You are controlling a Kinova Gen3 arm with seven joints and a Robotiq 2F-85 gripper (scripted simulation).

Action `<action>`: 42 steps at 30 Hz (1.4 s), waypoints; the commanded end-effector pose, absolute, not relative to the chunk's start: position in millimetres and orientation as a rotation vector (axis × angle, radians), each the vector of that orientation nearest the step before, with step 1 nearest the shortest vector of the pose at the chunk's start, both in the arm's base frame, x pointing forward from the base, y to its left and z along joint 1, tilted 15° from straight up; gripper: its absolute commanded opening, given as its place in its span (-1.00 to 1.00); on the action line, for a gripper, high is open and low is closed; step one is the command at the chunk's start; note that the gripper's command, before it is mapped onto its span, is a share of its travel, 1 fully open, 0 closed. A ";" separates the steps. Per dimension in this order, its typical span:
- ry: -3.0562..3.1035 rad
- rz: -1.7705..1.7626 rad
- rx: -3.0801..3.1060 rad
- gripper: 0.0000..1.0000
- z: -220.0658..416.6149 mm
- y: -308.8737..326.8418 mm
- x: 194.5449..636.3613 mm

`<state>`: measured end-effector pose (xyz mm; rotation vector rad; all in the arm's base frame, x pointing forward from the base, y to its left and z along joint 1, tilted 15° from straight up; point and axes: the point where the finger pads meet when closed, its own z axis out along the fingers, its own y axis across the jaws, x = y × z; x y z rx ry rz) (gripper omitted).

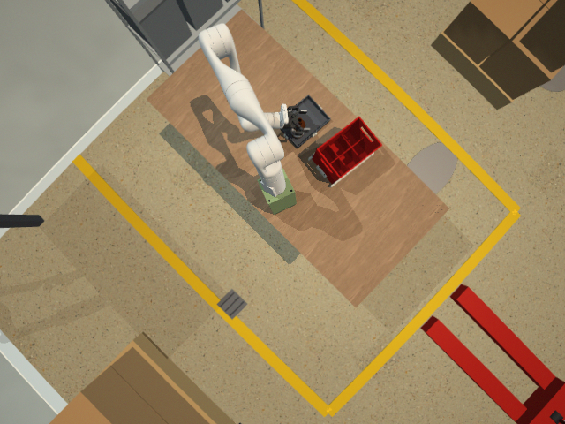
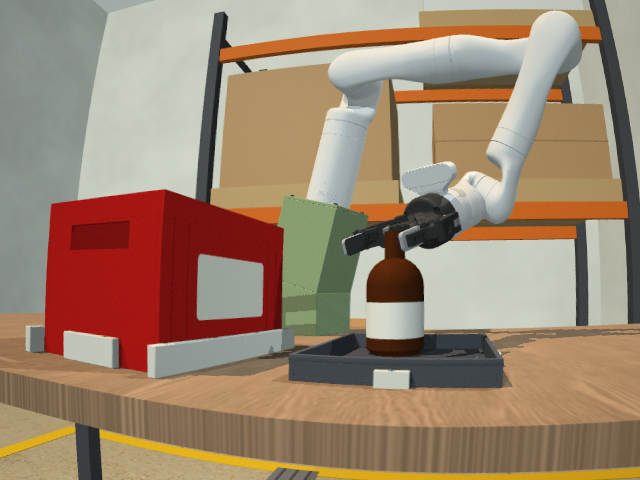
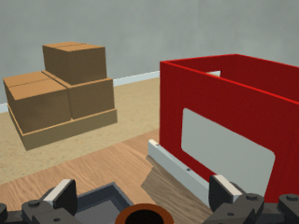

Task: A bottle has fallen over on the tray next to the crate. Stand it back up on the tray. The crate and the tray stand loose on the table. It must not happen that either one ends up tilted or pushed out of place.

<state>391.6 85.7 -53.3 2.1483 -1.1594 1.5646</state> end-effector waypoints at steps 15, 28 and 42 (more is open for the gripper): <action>-1.160 1.566 2.147 1.00 -52.6 85.6 391.9; -1.160 1.566 2.147 1.00 -46.0 84.1 391.0; -1.160 1.566 2.147 1.00 -23.2 78.9 387.8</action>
